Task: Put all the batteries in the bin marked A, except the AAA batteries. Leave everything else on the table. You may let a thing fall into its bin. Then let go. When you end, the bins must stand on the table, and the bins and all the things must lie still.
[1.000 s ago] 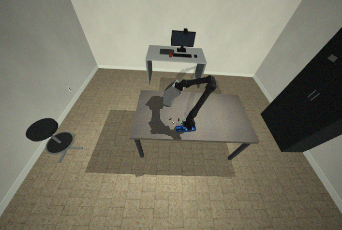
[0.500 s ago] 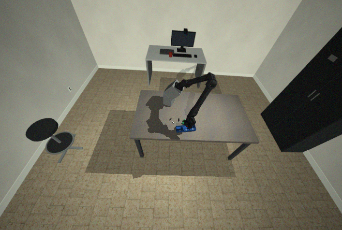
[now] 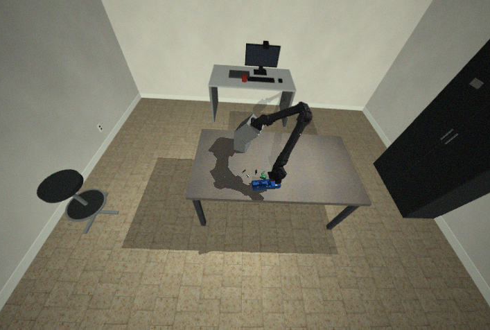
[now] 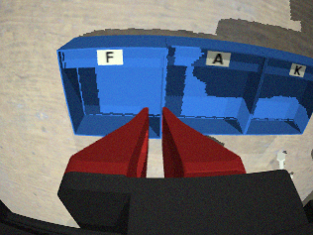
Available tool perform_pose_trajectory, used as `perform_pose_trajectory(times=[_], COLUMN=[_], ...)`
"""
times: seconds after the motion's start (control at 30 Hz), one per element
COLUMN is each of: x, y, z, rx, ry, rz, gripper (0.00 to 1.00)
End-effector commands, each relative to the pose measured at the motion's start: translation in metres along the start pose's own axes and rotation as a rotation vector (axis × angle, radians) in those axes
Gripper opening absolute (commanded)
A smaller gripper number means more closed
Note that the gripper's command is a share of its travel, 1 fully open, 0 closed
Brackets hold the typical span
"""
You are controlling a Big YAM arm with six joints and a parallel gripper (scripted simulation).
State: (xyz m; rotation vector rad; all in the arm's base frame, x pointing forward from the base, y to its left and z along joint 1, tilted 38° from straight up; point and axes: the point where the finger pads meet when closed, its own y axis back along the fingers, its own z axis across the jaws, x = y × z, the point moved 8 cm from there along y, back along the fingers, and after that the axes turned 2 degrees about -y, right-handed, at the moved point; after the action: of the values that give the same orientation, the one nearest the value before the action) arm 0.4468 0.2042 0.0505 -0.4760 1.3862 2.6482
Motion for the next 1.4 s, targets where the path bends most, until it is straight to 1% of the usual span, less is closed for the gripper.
perform_pose_trajectory(times=[0.0, 0.1, 0.23, 0.27, 0.3, 0.33, 0.37, 0.43, 0.5, 0.53, 0.57, 1.0, 1.07, 1.1, 1.23, 1.3, 1.37], x=[0.000, -0.008, -0.008, -0.008, -0.003, -0.003, -0.007, 0.001, 0.001, 0.001, -0.003, -0.001, -0.001, -0.003, 0.000, -0.003, -0.014], y=[0.001, 0.008, 0.008, 0.008, 0.000, -0.003, 0.001, 0.000, 0.000, -0.009, -0.011, -0.046, -0.046, -0.047, -0.059, -0.057, -0.043], z=[0.010, 0.032, 0.053, 0.053, 0.047, 0.037, 0.030, 0.026, 0.026, 0.041, 0.044, 0.042, 0.042, 0.039, 0.042, 0.039, 0.043], rx=[0.008, -0.001, -0.004, -0.004, 0.005, 0.015, 0.021, 0.026, 0.026, 0.007, 0.001, 0.003, 0.003, 0.006, 0.003, 0.005, -0.004], ry=[-0.028, -0.017, -0.016, -0.016, -0.026, -0.044, -0.057, -0.064, -0.064, -0.029, -0.023, -0.024, -0.024, -0.031, -0.025, -0.027, -0.020], rz=[0.004, -0.018, -0.021, -0.021, -0.001, 0.004, -0.005, 0.008, 0.008, 0.004, -0.008, -0.005, -0.005, -0.010, -0.004, -0.008, -0.041], gripper=[0.09, 0.09, 0.09, 0.09, 0.09, 0.09, 0.09, 0.09, 0.09, 0.09, 0.09, 0.09, 0.09, 0.09, 0.09, 0.09, 0.09])
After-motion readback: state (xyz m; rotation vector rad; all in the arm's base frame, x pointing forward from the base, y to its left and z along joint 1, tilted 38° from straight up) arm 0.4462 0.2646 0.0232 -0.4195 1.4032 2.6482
